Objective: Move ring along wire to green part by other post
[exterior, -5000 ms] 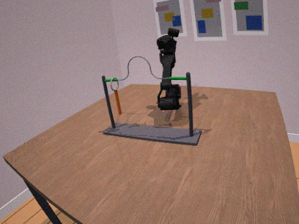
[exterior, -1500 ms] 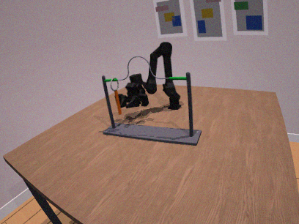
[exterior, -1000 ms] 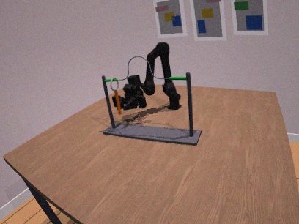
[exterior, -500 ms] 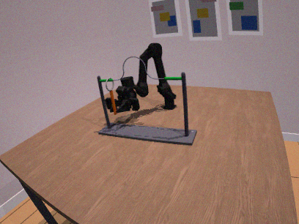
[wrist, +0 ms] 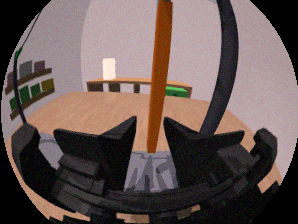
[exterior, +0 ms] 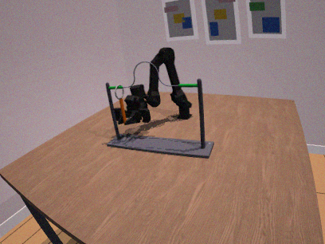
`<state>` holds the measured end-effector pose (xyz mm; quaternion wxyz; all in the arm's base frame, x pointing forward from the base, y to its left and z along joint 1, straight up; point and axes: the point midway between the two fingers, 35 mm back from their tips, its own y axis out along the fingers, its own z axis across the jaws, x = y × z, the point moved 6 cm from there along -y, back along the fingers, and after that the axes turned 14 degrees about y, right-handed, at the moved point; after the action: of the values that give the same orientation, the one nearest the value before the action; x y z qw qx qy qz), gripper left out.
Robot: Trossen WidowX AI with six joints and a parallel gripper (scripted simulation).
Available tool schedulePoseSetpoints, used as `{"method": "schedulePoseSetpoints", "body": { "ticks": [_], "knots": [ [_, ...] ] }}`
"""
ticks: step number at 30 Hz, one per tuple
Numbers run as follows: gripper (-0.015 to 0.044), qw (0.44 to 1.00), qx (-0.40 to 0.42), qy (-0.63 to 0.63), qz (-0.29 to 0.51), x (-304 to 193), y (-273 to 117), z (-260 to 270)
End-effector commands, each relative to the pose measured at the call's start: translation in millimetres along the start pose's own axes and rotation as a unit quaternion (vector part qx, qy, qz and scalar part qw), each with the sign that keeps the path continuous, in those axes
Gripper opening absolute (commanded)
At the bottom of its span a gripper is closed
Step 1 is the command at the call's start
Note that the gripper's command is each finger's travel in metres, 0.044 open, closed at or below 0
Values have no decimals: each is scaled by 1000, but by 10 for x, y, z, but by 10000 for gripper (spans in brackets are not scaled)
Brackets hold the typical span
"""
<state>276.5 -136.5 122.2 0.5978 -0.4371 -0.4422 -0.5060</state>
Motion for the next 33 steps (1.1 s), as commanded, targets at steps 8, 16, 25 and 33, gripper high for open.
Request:
{"method": "schedulePoseSetpoints", "body": {
  "ticks": [8,16,25,33],
  "knots": [
    [160,1000,-2,1,-1,5,11,-6],
    [81,1000,0,0,0,2,8,-2],
    [-150,1000,0,0,0,2,8,-2],
    [-150,1000,0,0,0,5,8,-1]
  ]
}}
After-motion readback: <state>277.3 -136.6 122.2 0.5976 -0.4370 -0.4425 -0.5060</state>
